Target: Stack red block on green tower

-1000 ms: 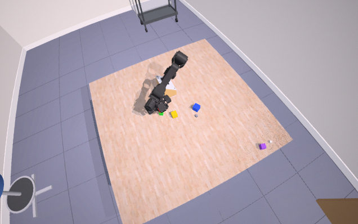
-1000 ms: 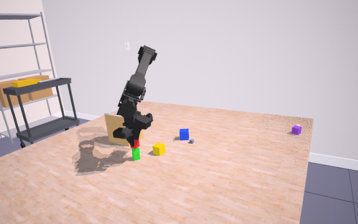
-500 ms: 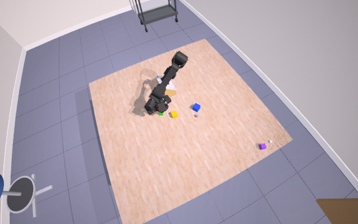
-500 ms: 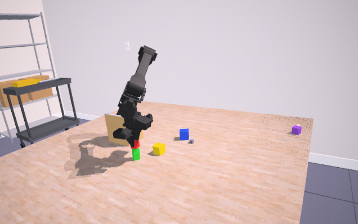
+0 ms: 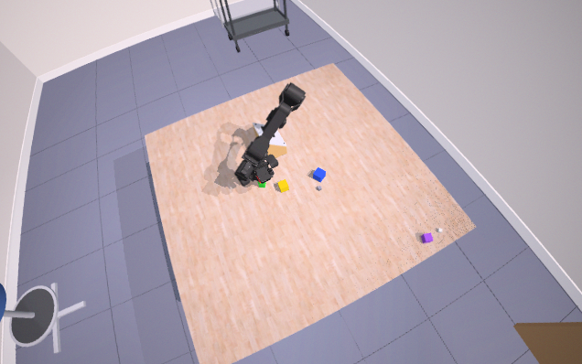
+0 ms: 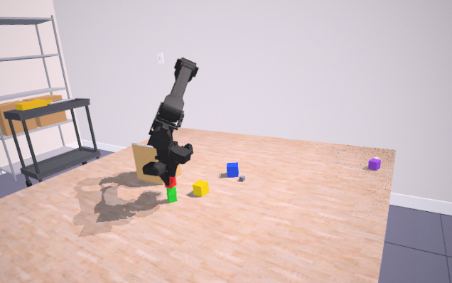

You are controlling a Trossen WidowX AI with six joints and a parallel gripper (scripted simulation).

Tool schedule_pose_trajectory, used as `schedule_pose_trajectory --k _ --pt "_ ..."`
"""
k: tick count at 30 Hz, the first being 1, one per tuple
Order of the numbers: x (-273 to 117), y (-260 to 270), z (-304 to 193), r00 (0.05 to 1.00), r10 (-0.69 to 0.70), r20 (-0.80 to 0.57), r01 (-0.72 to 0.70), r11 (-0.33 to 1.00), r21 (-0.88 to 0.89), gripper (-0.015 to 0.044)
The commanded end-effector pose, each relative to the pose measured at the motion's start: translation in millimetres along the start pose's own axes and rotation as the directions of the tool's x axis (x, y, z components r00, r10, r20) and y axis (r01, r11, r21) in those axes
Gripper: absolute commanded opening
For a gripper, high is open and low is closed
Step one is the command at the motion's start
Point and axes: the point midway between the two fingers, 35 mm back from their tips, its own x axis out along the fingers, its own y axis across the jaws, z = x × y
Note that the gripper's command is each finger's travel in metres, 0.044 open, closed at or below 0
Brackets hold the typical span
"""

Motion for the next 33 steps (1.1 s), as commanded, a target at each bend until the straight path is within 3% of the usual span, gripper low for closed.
schedule_pose_trajectory --k 1,15,33 --pt "0.6 -0.2 0.1 1.0 -0.001 0.0 0.001 1.0 -0.001 0.0079" --pt "0.6 -0.2 0.1 1.0 -0.001 0.0 0.001 1.0 -0.001 0.044" --pt "0.6 -0.2 0.1 1.0 -0.001 0.0 0.001 1.0 -0.001 0.044"
